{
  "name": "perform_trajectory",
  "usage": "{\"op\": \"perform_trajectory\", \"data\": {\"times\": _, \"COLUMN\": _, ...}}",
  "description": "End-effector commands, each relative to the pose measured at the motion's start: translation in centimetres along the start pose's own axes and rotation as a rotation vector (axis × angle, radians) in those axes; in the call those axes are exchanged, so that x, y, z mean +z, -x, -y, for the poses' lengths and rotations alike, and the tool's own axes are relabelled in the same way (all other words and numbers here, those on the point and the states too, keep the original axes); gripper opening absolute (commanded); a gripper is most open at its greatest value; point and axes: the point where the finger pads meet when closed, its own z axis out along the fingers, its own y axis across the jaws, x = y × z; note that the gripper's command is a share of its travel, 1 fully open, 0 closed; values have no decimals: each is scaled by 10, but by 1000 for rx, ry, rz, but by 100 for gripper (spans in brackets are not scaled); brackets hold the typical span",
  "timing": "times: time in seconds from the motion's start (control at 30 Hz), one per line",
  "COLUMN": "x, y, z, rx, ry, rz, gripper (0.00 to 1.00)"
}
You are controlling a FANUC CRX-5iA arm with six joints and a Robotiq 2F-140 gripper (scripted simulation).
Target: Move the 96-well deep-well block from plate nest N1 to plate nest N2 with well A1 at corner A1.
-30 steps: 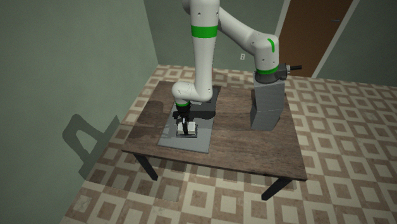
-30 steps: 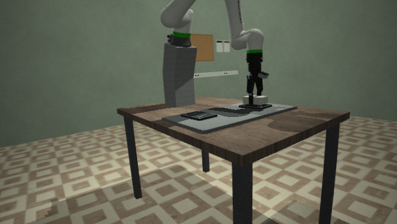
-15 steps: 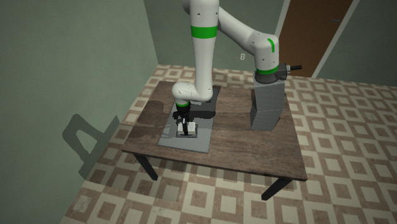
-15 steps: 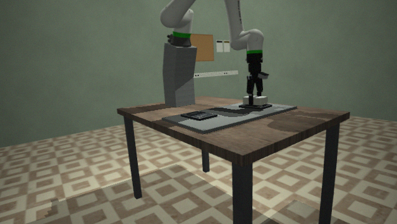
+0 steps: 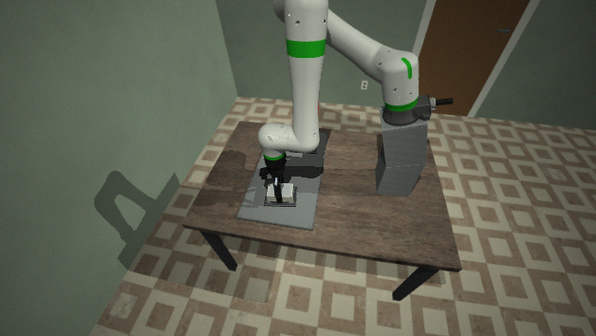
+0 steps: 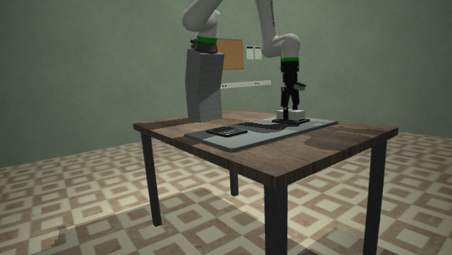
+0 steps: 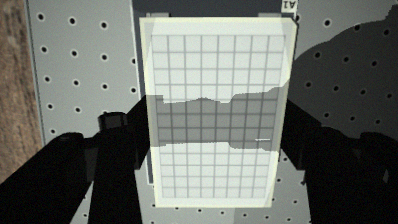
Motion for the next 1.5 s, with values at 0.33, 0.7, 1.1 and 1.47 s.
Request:
{"op": "perform_trajectory", "data": {"times": 0.33, "x": 1, "y": -1, "z": 0, "rx": 0, "ry": 0, "rz": -2, "gripper": 10}}
{"op": "perform_trajectory", "data": {"times": 0.7, "x": 3, "y": -1, "z": 0, "rx": 0, "ry": 0, "rz": -2, "gripper": 10}}
{"op": "perform_trajectory", "data": {"times": 1.1, "x": 4, "y": -1, "z": 0, "rx": 0, "ry": 0, "rz": -2, "gripper": 100}}
{"op": "perform_trajectory", "data": {"times": 1.47, "x": 4, "y": -1, "z": 0, "rx": 0, "ry": 0, "rz": -2, "gripper": 100}}
